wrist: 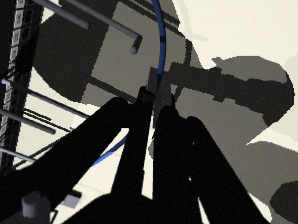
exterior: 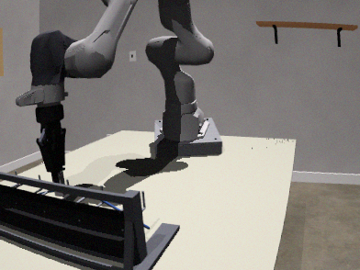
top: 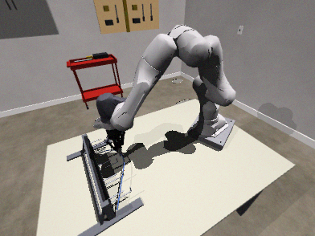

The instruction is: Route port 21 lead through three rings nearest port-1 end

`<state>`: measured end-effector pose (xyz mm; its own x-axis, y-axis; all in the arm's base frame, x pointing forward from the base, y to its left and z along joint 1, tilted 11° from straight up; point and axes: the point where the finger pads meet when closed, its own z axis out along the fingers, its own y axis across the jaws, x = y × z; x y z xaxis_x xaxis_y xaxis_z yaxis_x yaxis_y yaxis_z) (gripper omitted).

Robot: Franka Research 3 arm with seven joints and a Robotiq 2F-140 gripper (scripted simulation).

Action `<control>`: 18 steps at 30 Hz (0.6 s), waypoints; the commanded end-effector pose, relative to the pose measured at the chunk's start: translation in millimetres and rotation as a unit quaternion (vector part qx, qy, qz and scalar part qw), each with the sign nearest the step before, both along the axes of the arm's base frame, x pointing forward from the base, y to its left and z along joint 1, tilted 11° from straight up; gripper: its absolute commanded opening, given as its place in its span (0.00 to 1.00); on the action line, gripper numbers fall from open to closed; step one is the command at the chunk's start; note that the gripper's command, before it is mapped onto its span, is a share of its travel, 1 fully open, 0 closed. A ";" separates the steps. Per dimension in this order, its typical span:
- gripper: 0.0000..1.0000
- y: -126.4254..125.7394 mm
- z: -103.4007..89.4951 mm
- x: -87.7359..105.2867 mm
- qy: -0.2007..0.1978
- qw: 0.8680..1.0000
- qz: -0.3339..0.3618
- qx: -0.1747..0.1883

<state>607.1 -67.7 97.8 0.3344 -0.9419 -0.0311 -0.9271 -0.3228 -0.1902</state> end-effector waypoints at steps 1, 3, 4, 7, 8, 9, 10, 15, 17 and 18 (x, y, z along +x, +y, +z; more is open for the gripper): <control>0.00 -1.0 3.6 -1.4 0.001 1.000 0.000 0.000; 0.00 -1.3 6.6 -1.9 0.001 1.000 0.000 0.000; 0.00 -1.5 8.3 -2.2 0.001 1.000 0.000 0.000; 0.00 -2.0 14.1 -3.2 0.001 1.000 0.000 0.000; 0.00 -2.2 16.2 -3.5 0.001 1.000 0.000 0.000; 0.00 -2.4 18.4 -3.9 0.001 1.000 0.000 0.000; 0.00 -2.6 20.7 -4.3 0.001 1.000 0.000 0.000; 0.00 -3.3 28.0 -5.6 0.001 1.000 0.000 0.000; 0.00 -3.8 33.2 -6.4 0.001 1.000 0.000 0.000; 0.00 -4.0 35.8 -6.9 0.001 1.000 0.000 0.000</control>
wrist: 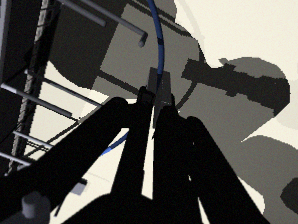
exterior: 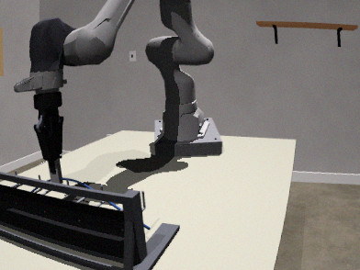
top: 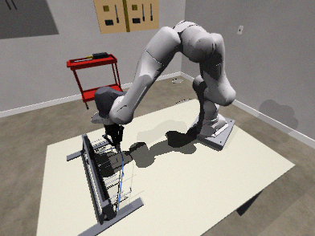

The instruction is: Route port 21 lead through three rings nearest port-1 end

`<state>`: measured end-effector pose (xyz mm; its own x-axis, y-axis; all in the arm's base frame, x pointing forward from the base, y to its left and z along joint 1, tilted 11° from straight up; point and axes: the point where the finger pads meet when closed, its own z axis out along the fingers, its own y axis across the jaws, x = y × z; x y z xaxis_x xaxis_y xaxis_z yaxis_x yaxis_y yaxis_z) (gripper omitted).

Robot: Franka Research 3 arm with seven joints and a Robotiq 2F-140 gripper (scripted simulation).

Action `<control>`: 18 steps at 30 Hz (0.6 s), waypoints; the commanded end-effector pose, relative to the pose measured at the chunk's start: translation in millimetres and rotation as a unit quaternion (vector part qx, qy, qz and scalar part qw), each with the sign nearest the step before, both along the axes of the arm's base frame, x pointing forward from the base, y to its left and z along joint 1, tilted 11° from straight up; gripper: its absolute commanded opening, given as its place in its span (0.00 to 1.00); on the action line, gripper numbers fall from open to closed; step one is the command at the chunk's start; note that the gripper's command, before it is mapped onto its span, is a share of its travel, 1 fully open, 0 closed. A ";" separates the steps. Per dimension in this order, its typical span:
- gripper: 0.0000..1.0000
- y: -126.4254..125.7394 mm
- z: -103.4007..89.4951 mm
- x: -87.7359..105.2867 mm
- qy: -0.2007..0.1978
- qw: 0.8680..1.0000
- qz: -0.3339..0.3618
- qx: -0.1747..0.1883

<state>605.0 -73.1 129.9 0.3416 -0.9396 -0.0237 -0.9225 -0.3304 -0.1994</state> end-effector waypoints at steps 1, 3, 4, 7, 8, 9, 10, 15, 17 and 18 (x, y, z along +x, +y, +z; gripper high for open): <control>0.00 1.1 6.3 -5.2 0.007 1.000 -0.004 0.002; 0.00 0.6 11.6 -6.1 0.007 1.000 -0.004 0.002; 0.00 0.3 14.2 -6.5 0.007 1.000 -0.004 0.002; 0.00 -0.4 21.8 -7.8 0.007 1.000 -0.004 0.002; 0.00 -0.6 24.3 -8.2 0.007 1.000 -0.004 0.002; 0.00 -0.8 26.6 -8.6 0.007 1.000 -0.004 0.002; 0.00 -1.1 28.9 -9.0 0.007 1.000 -0.004 0.002; 0.00 -1.6 35.1 -10.1 0.007 1.000 -0.004 0.002; 0.00 -2.0 38.7 -10.7 0.007 1.000 -0.004 0.002; 0.00 -2.1 40.2 -10.9 0.007 1.000 -0.004 0.002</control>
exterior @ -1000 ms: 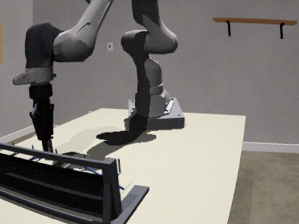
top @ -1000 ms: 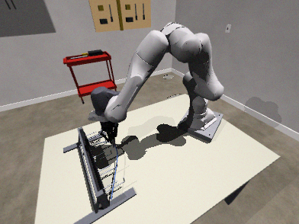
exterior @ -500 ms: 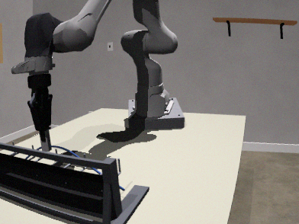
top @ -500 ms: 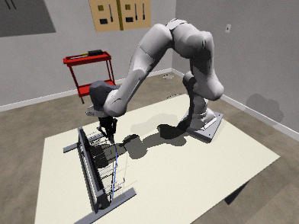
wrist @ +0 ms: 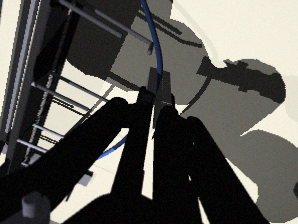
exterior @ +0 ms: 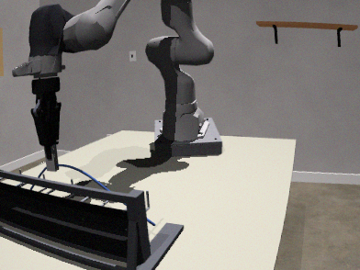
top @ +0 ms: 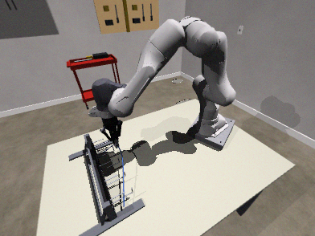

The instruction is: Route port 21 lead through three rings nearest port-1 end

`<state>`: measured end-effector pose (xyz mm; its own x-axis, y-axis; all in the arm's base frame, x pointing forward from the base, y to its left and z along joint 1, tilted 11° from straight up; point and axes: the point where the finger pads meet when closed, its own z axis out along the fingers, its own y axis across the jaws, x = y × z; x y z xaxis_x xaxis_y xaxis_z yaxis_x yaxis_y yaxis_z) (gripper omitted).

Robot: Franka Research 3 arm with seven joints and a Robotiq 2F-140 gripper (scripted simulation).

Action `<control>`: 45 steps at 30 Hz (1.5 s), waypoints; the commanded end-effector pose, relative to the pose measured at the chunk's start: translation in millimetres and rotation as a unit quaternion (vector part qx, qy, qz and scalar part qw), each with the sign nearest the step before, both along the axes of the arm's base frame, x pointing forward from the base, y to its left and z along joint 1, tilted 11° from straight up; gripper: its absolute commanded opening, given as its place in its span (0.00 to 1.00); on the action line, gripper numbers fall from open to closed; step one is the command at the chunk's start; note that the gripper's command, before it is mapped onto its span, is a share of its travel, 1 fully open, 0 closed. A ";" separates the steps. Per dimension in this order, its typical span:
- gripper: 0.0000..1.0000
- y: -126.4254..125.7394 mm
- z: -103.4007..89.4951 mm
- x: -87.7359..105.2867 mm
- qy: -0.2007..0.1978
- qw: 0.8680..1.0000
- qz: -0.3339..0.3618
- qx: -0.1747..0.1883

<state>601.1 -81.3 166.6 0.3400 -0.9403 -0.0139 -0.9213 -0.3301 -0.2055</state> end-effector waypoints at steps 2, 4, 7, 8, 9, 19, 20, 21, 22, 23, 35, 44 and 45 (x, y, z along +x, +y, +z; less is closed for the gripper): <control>0.00 5.8 6.3 -7.5 0.011 1.000 -0.003 0.005; 0.00 5.6 8.4 -7.9 0.011 1.000 -0.003 0.005; 0.00 5.4 10.5 -8.2 0.011 1.000 -0.003 0.005; 0.00 5.4 11.0 -8.3 0.011 1.000 -0.003 0.005; 0.00 5.4 11.3 -8.4 0.011 1.000 -0.003 0.005; 0.00 9.0 14.2 2.3 0.013 1.000 -0.025 0.009; 0.00 12.5 16.2 11.7 0.015 0.999 -0.044 0.013; 0.00 16.6 18.3 22.0 0.017 0.998 -0.065 0.017; 0.00 20.6 20.1 31.1 0.019 0.996 -0.084 0.020; 0.00 23.5 21.2 37.6 0.020 0.995 -0.098 0.023; 0.00 25.2 21.9 41.2 0.020 0.994 -0.106 0.024; 0.00 25.2 21.9 41.2 0.020 0.994 -0.106 0.024; 0.00 25.2 21.9 41.2 0.020 0.994 -0.106 0.024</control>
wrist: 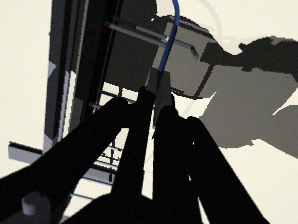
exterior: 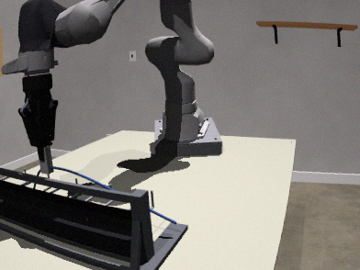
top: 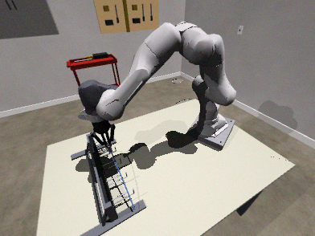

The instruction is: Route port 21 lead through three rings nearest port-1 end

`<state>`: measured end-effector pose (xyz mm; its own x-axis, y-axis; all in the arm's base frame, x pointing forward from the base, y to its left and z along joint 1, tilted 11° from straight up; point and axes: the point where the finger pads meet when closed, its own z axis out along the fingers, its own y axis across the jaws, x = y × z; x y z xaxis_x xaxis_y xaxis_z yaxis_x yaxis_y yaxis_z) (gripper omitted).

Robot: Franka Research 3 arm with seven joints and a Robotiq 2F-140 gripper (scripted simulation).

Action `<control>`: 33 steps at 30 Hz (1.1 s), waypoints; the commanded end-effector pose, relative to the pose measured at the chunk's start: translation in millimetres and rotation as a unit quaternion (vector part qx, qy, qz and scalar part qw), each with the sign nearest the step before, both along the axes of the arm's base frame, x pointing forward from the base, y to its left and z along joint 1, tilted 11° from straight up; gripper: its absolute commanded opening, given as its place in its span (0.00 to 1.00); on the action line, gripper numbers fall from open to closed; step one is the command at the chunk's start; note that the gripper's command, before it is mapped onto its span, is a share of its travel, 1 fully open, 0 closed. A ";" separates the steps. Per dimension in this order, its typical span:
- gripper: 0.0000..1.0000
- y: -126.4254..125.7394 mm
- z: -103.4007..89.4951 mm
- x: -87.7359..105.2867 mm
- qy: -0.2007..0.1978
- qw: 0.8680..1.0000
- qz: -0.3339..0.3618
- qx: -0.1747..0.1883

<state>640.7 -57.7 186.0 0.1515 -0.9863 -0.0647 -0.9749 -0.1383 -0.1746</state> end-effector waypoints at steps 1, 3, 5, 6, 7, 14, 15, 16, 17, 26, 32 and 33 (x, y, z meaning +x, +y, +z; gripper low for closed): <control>0.00 1.6 2.5 1.6 -0.001 1.000 -0.010 0.003; 0.00 1.6 2.5 1.6 -0.001 1.000 -0.010 0.003; 0.00 1.6 2.5 1.6 -0.001 1.000 -0.010 0.003; 0.00 1.6 2.5 1.6 -0.001 1.000 -0.010 0.003; 0.00 1.6 2.5 1.6 -0.001 1.000 -0.010 0.003; 0.00 1.6 2.5 1.6 -0.001 1.000 -0.010 0.003; 0.00 1.6 2.5 1.6 -0.001 1.000 -0.010 0.003; 0.00 1.7 2.5 1.5 -0.001 1.000 -0.010 0.003; 0.00 1.8 2.4 1.4 -0.001 1.000 -0.011 0.003; 0.00 6.0 1.9 -4.5 0.001 1.000 -0.029 0.006; 0.00 12.4 1.1 -13.5 0.001 1.000 -0.029 0.006; 0.00 13.2 1.0 -14.6 0.001 1.000 -0.029 0.006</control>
